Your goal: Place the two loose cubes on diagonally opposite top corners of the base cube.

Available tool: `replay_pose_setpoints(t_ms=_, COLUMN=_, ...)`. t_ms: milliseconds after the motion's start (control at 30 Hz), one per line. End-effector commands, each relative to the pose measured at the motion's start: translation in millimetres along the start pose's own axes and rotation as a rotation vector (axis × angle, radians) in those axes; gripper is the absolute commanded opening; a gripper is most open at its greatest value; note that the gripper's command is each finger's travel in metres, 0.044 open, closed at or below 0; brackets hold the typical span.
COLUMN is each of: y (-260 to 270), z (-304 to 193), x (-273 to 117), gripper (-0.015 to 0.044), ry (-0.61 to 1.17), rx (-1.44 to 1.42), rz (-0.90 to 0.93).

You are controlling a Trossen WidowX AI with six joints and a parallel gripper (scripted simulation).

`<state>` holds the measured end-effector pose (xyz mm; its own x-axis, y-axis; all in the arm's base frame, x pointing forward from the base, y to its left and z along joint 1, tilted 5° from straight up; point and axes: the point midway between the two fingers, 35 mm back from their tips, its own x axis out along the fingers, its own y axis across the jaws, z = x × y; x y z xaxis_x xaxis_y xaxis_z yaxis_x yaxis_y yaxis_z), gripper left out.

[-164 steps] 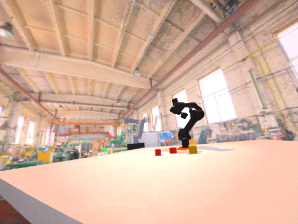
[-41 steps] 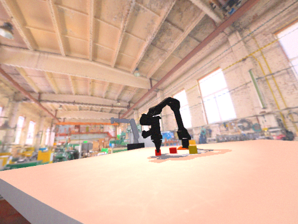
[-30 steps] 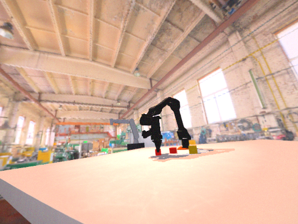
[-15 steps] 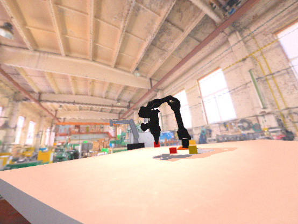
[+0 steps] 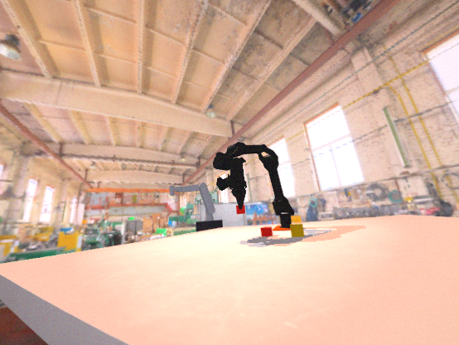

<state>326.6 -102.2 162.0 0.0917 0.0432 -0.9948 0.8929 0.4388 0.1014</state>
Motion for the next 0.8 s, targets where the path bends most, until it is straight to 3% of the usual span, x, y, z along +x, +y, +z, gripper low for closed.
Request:
replay_pose_setpoints(t_ms=0, y=-1, z=-1, x=-12, gripper=0.0105, ry=-0.001, rx=-0.004, rz=0.006)
replay_pose_setpoints(t_ms=767, y=28, z=-57, x=-1, gripper=0.0105, ry=0.004, rx=-0.130, rz=0.007)
